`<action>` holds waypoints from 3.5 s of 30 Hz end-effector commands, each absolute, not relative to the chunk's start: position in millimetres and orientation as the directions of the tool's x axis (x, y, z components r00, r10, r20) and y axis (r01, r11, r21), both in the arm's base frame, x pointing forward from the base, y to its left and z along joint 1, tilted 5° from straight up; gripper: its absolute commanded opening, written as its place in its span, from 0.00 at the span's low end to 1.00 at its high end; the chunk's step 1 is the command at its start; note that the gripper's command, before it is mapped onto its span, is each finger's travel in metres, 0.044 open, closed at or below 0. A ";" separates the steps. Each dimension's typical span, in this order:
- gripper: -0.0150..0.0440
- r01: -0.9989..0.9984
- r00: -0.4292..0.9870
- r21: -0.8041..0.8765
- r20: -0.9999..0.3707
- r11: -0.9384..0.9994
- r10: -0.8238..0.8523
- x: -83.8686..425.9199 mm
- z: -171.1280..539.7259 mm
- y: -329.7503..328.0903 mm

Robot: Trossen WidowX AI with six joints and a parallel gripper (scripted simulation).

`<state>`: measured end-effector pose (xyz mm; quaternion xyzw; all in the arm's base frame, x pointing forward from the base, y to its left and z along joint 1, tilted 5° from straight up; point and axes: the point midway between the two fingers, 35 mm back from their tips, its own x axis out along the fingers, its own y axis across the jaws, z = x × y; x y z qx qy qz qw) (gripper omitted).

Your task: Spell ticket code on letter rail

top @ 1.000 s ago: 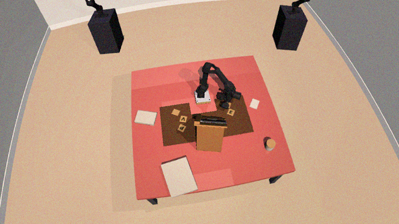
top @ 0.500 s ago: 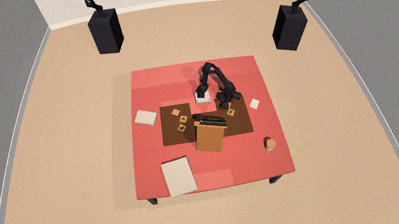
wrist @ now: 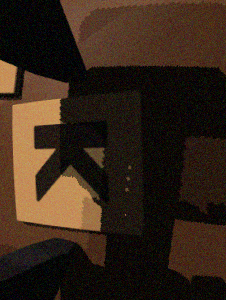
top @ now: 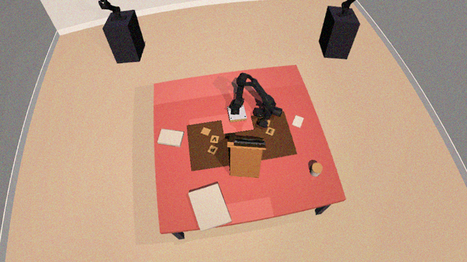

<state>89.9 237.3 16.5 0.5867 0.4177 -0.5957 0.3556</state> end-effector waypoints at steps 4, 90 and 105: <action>0.83 0.915 -0.060 -0.081 -0.996 -0.395 0.065 89.6 15.2 236.7; 0.25 0.905 -0.056 -0.078 -0.996 -0.419 0.065 88.6 44.2 231.3; 0.25 0.611 0.045 -0.044 -0.995 -0.790 0.090 118.1 53.0 247.0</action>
